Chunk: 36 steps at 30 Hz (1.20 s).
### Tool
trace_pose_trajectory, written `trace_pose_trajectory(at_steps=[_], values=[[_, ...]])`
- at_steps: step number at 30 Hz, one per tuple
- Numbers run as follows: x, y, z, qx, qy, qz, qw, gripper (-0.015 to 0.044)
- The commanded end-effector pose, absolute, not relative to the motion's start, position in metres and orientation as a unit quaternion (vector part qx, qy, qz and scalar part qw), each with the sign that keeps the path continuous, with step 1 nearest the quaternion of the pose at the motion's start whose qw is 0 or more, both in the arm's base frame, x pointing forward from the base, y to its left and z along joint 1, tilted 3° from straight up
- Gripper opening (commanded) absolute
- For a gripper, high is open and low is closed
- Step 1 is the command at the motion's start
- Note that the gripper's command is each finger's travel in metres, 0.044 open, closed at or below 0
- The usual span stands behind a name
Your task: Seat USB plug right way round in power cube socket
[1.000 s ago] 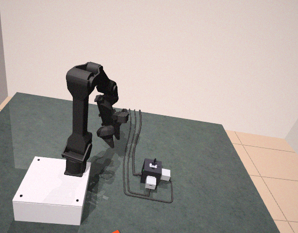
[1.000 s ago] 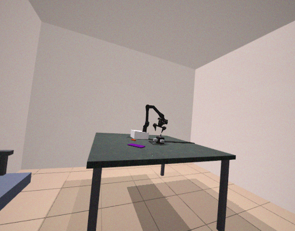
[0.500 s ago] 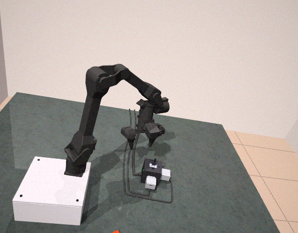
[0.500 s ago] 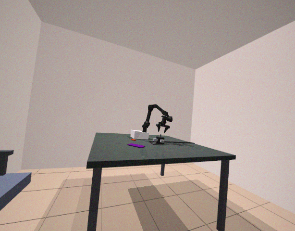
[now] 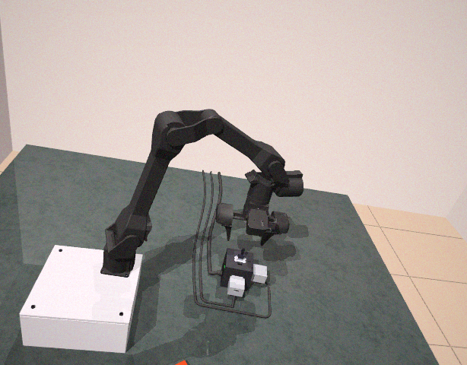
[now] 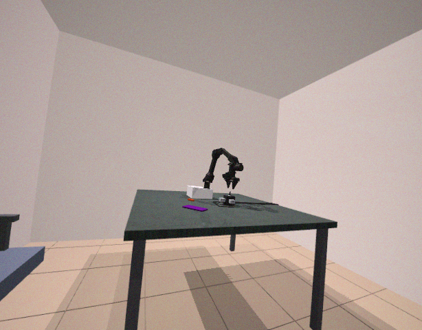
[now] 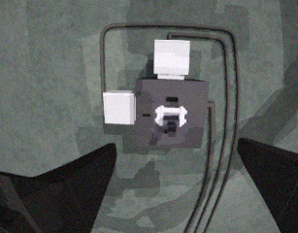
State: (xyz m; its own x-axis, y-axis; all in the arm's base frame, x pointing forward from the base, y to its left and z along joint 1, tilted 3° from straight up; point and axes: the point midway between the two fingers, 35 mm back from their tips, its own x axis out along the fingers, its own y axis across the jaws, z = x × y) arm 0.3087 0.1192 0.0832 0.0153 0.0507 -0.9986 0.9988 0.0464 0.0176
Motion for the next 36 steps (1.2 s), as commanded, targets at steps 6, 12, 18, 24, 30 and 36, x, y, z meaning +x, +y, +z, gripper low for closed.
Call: trace_pose_trajectory(at_steps=[6,12,18,24,30,36], values=[[0.311,0.119,0.081,0.512,0.518,-0.474,0.495,0.0440],[0.311,0.119,0.075,0.512,0.518,-0.474,0.495,0.0440],[0.311,0.119,0.069,0.512,0.518,-0.474,0.495,0.0440],[0.312,0.120,0.063,0.512,0.518,-0.474,0.495,0.0440],[0.312,0.120,0.057,0.512,0.518,-0.474,0.495,0.0440],[0.312,0.120,0.054,0.512,0.518,-0.474,0.495,0.0440]])
